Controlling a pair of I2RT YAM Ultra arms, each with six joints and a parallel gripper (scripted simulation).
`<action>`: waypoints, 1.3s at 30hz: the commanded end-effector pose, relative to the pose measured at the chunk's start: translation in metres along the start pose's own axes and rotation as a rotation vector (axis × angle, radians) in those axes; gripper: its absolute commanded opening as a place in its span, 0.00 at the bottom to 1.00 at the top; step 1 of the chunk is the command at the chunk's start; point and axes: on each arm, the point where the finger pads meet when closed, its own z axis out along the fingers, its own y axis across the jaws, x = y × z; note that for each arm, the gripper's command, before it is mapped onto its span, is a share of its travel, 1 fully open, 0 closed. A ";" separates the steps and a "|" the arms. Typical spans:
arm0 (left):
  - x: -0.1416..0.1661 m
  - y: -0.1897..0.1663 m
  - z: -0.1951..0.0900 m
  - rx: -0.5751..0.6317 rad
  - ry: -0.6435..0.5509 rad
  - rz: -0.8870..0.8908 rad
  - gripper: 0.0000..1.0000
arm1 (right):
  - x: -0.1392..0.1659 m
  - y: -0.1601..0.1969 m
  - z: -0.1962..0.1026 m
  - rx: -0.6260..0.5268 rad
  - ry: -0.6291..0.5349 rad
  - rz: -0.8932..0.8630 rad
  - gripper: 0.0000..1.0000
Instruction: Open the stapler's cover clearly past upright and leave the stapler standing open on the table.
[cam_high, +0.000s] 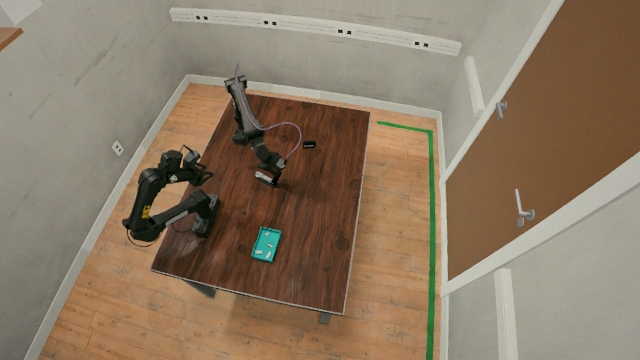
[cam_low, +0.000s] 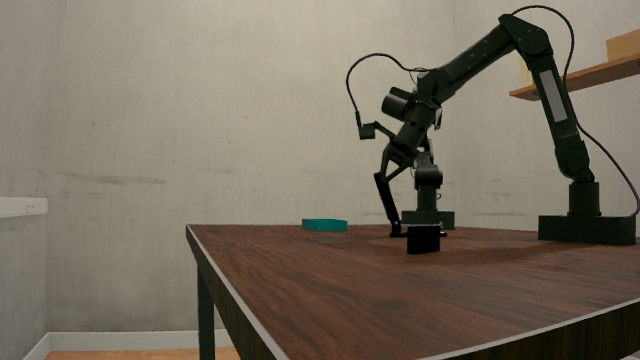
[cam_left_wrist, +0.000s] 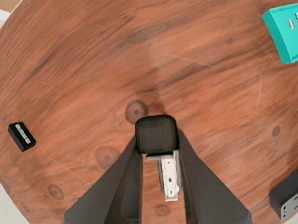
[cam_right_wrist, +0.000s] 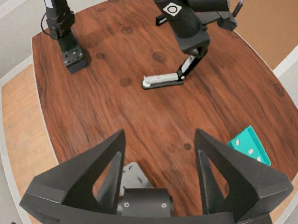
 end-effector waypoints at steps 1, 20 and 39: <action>-0.001 0.001 -0.002 0.001 0.032 0.004 0.22 | -0.010 -0.001 -0.010 0.002 -0.046 0.009 0.57; -0.011 0.002 -0.015 0.013 -0.002 -0.001 0.47 | -0.010 -0.001 -0.010 0.002 -0.046 0.009 0.57; -0.017 -0.007 -0.046 0.024 -0.033 -0.011 0.47 | -0.010 -0.001 -0.010 0.002 -0.046 0.009 0.57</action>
